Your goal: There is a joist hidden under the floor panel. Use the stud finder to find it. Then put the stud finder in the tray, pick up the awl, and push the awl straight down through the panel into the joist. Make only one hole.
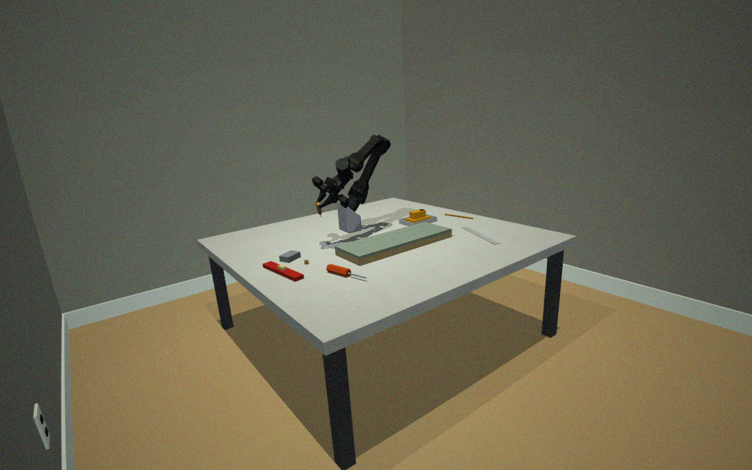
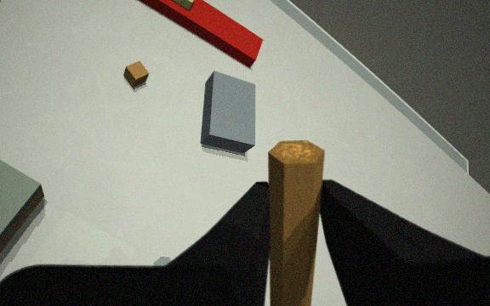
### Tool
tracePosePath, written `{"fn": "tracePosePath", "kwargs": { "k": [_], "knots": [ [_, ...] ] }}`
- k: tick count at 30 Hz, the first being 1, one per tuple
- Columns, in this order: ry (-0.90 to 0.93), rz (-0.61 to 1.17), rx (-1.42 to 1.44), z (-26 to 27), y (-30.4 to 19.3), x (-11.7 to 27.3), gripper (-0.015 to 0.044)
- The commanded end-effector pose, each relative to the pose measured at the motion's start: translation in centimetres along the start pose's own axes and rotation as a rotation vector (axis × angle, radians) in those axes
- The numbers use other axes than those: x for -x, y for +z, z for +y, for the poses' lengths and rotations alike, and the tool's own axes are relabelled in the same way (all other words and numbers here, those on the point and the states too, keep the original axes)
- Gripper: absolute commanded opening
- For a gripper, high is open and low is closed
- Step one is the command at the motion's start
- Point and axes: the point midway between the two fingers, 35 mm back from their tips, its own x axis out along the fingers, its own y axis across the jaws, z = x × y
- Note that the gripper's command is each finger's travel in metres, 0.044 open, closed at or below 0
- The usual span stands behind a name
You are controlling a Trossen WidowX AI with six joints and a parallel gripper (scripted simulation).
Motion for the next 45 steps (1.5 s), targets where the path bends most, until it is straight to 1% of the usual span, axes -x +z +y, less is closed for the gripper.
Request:
{"fn": "tracePosePath", "kwargs": {
  "k": [1,21,22,23,34,45],
  "knots": [
    [-0.051,-0.088,-0.099,-0.9,0.1,1.0,0.0],
    [-0.163,-0.456,-0.55,-4.1,-1.8,5.0,0.0],
    [-0.147,-0.376,-0.458,-3.3,-1.5,4.0,0.0],
    [-0.141,-0.384,-0.454,-3.1,-1.4,4.1,0.0],
    [0.011,-0.561,-0.365,2.9,1.2,7.7,0.0],
    [0.204,-0.712,-0.277,9.3,2.0,11.9,0.0]
  ]
}}
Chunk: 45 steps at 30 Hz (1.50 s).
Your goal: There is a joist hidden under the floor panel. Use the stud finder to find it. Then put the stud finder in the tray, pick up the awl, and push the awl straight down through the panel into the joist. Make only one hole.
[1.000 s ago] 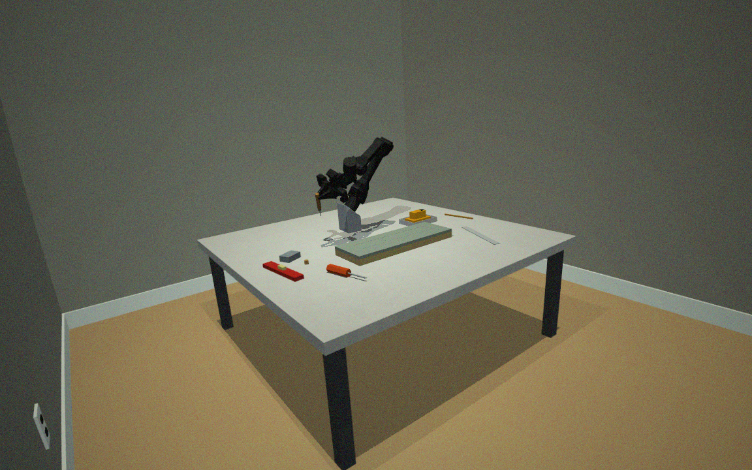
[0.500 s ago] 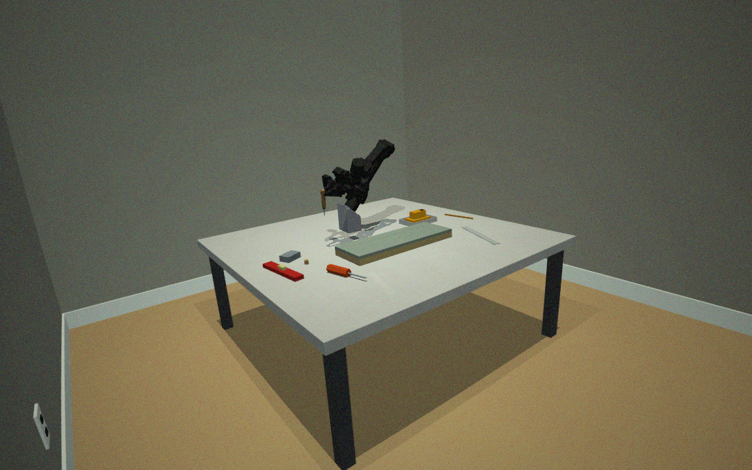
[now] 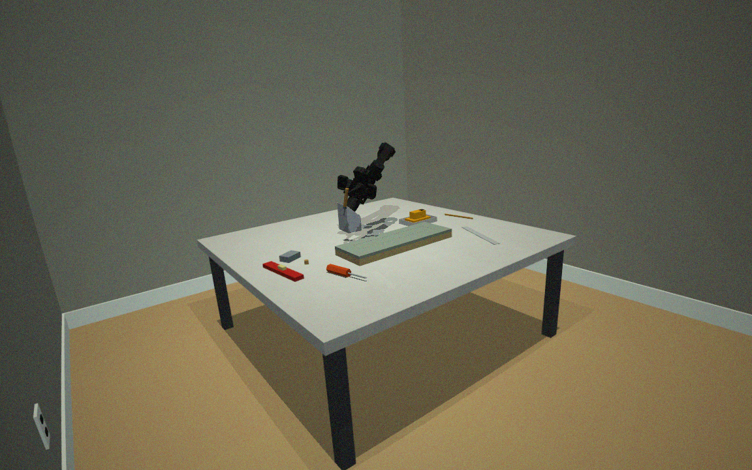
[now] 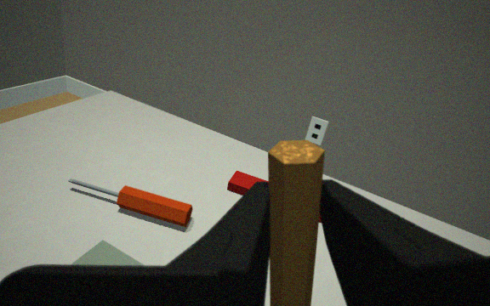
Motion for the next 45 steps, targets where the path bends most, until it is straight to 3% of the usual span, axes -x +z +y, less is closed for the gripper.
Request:
{"fn": "tracePosePath", "kwargs": {
  "k": [1,25,45],
  "knots": [
    [0.102,-0.053,-0.001,3.0,0.6,1.5,0.0],
    [0.666,-0.18,-0.016,15.8,-0.4,12.7,0.0],
    [1.152,-0.152,-0.09,20.8,-2.9,25.2,0.0]
  ]
}}
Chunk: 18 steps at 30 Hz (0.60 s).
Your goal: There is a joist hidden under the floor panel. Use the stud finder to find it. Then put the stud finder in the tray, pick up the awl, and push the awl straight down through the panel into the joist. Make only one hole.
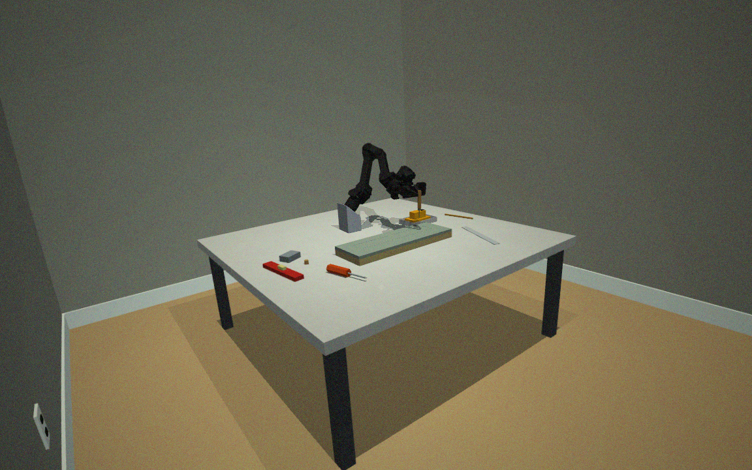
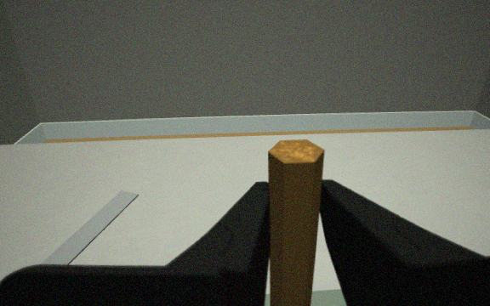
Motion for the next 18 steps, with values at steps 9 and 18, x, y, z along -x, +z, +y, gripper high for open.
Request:
{"fn": "tracePosePath", "kwargs": {
  "k": [9,18],
  "knots": [
    [0.082,-0.009,-0.032,2.16,0.06,0.82,0.0],
    [0.082,-0.009,-0.032,2.18,-0.16,0.76,0.0]
  ]
}}
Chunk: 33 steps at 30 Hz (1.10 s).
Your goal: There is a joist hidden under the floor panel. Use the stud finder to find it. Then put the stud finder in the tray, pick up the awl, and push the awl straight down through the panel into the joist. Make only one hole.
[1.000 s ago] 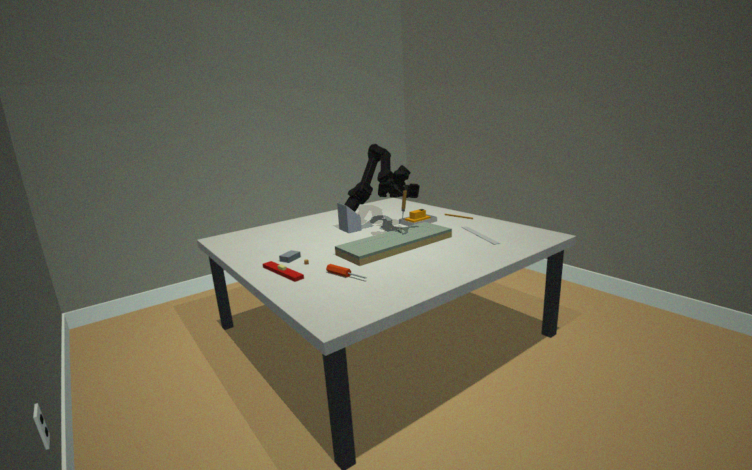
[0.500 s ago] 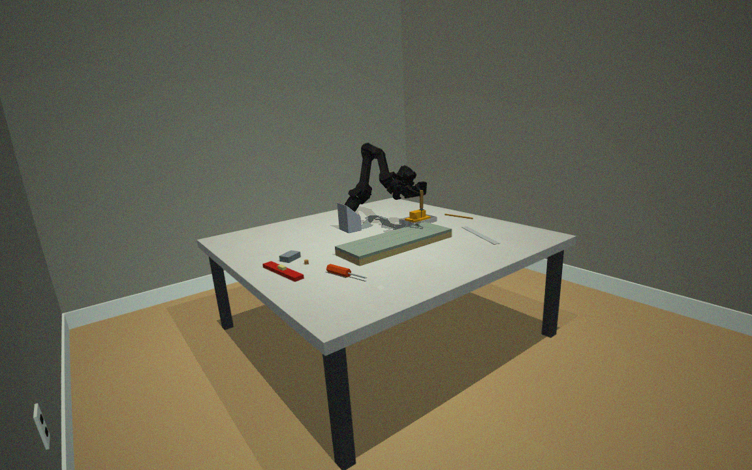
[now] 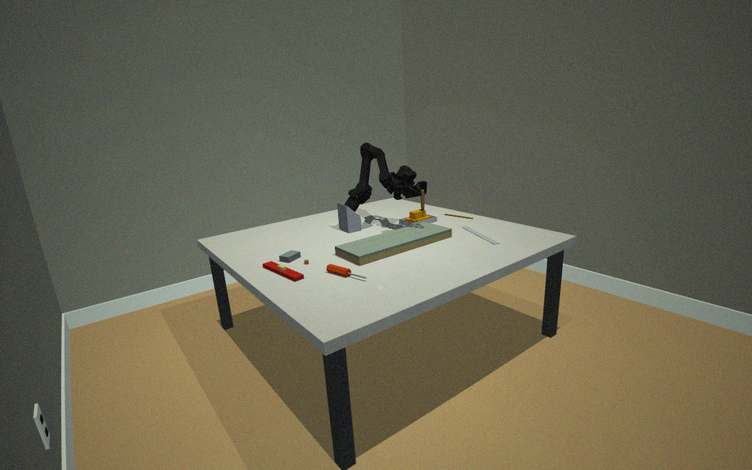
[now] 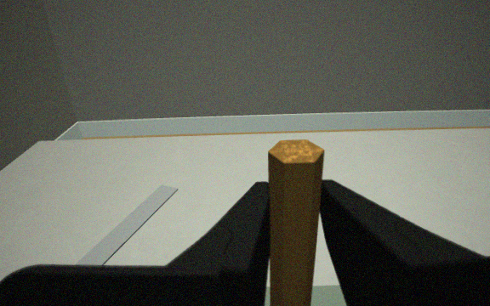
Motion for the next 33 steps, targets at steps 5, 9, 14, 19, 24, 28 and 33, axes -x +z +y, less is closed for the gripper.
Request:
{"fn": "tracePosePath", "kwargs": {
  "k": [5,9,14,19,24,28,33],
  "knots": [
    [0.0,-0.007,-0.005,0.0,-0.2,-0.1,0.0],
    [0.0,-0.007,-0.005,0.0,-0.4,-0.1,0.0],
    [0.0,-0.007,-0.006,0.0,-0.7,-0.2,0.0],
    [0.0,-0.007,-0.006,0.0,-0.9,-0.2,0.0],
    [0.0,-0.007,-0.006,0.0,-1.2,-0.3,0.0],
    [0.0,-0.007,-0.006,0.0,-1.4,-0.3,0.0],
    [0.0,-0.007,-0.006,0.0,-1.6,-0.3,0.0]
  ]
}}
